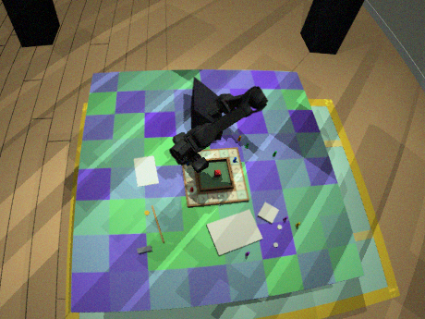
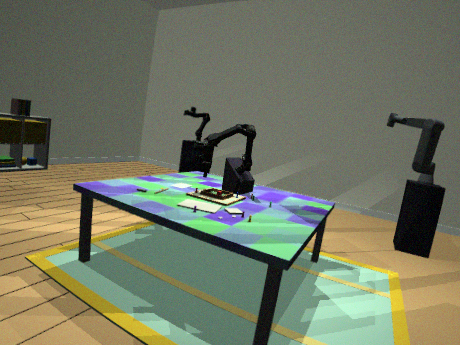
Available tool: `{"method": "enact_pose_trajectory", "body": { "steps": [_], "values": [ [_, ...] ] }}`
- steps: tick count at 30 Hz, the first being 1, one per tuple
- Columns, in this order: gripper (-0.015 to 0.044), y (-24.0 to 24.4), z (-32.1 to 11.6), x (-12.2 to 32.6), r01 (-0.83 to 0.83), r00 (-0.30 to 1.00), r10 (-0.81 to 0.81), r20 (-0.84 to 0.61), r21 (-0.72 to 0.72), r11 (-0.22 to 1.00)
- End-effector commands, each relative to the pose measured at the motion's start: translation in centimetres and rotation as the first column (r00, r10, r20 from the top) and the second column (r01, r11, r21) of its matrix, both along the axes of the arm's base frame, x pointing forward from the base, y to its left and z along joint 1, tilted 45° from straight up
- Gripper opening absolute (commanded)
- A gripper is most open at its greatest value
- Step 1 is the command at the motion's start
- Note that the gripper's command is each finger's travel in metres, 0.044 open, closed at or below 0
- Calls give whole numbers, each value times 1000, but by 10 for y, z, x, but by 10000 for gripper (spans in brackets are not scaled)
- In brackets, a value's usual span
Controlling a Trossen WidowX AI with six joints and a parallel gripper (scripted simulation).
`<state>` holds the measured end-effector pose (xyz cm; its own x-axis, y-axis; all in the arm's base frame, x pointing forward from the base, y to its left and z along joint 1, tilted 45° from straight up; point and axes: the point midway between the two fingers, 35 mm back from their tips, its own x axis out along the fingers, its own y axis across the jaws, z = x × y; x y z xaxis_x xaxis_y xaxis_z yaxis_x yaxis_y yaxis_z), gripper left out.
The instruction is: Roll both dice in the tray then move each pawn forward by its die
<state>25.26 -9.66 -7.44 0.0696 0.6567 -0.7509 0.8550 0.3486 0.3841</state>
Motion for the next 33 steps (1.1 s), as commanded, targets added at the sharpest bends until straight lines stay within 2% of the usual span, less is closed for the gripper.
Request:
{"method": "enact_pose_trajectory", "body": {
  "steps": [1, 22, 27, 33],
  "values": [
    [0, 13, 10, 13, 73, 996, -73, -53, 8, 997],
    [0, 79, 49, 58, 376, 875, -347, -338, 22, 926],
    [0, 81, 50, 58, 385, 868, -354, -347, 22, 923],
    [0, 84, 43, 53, 356, 862, -377, -338, -124, 926]
  ]
}}
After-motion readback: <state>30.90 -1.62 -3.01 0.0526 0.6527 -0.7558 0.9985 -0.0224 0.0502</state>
